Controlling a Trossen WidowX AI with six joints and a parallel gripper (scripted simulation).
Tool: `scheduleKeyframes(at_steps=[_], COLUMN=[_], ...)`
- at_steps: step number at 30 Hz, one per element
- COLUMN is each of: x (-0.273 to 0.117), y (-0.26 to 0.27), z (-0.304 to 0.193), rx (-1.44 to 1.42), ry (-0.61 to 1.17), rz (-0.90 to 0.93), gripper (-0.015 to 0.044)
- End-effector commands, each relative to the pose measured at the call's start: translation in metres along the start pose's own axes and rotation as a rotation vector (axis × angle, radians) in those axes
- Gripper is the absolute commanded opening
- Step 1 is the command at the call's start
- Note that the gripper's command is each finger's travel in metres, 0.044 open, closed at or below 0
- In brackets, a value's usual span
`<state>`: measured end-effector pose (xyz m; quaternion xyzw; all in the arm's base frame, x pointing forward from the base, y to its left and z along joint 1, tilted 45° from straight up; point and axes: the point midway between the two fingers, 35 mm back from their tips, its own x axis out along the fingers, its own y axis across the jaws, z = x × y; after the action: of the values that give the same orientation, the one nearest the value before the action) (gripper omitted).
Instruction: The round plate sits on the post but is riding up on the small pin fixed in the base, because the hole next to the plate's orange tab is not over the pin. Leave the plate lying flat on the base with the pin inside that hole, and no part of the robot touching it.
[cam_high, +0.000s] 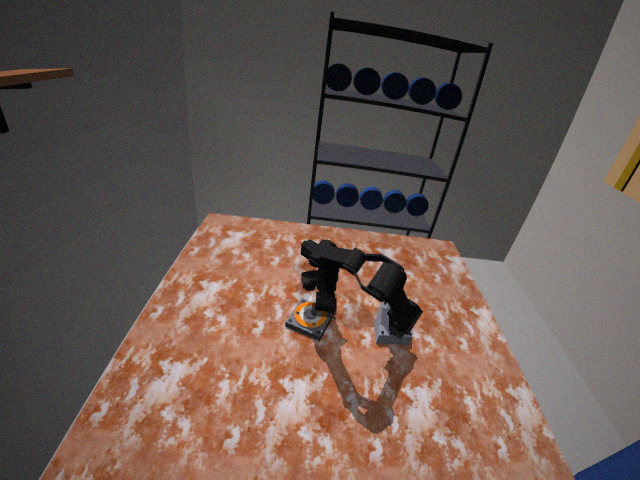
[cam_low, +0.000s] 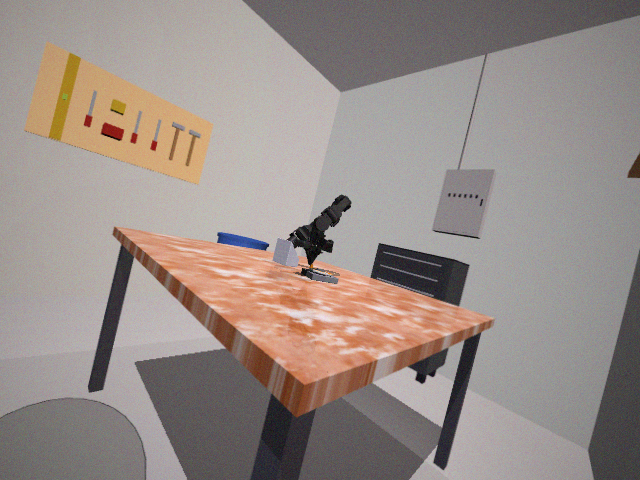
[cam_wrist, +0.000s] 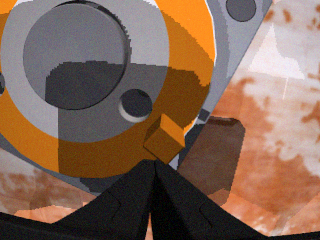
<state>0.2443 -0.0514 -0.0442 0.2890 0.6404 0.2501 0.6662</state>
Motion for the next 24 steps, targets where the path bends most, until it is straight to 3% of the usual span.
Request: scheduleKeyframes(at_steps=[1, 11, 20, 24], x=[0.0, -0.001, -0.047, -0.039], y=[-0.003, -0.007, -0.005, -0.005], z=[0.003, 0.007, 0.004, 0.005], rx=[-0.005, -0.005, -0.004, 0.002], ry=[0.001, 0.001, 0.002, -0.001], rz=[-0.005, -0.005, -0.007, 0.0], gripper=[0.0, 0.0, 0.0, 0.0])
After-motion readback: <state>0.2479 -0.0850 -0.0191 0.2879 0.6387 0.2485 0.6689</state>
